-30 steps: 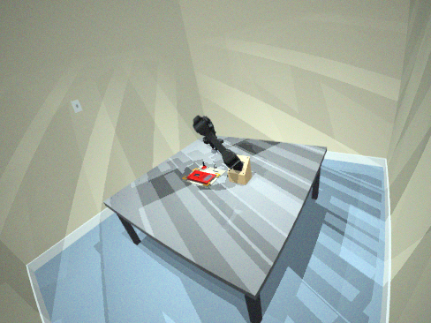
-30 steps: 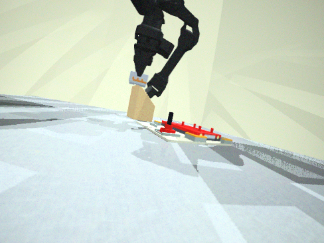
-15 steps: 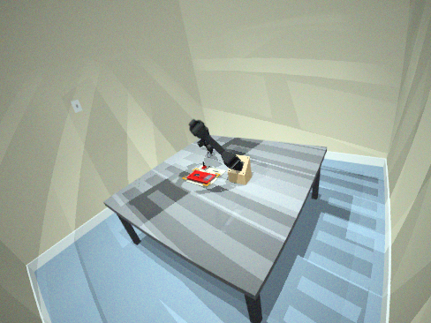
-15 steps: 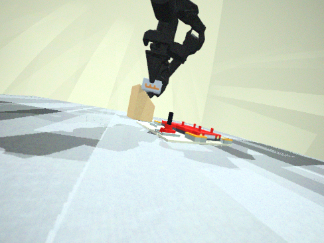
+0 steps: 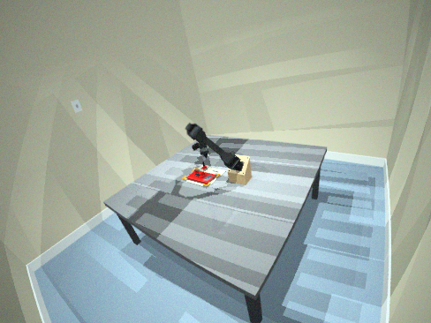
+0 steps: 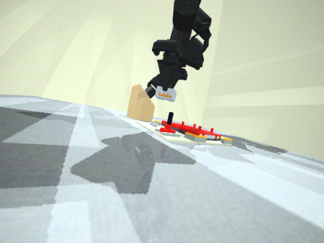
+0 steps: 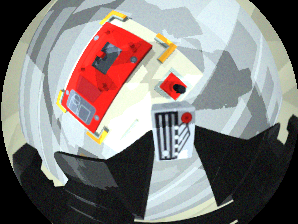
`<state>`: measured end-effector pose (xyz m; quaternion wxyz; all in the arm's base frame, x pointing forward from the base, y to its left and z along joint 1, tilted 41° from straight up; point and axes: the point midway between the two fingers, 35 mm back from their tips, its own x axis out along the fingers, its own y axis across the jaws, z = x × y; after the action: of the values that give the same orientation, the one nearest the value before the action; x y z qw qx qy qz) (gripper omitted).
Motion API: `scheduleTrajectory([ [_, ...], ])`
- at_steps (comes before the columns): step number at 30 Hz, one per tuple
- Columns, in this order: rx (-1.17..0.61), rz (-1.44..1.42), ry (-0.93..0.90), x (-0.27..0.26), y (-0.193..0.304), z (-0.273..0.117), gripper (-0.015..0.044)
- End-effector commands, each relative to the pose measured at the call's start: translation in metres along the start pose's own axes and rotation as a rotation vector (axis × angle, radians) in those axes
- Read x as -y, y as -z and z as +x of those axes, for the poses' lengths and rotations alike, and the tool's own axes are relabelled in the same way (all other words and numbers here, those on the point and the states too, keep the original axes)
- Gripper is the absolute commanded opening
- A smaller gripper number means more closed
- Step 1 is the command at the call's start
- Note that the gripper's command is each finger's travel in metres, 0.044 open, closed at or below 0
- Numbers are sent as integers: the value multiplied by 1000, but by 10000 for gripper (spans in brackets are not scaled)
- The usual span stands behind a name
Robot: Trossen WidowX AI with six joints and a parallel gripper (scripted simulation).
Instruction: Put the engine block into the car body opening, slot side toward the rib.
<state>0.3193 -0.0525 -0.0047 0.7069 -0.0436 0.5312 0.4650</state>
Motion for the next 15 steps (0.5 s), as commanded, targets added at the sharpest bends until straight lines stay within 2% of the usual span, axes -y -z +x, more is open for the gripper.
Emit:
scheduleTrajectory([
  [1, 3, 61, -3, -6, -9, 4, 0],
  [15, 10, 310, -10, -29, -45, 17, 0],
])
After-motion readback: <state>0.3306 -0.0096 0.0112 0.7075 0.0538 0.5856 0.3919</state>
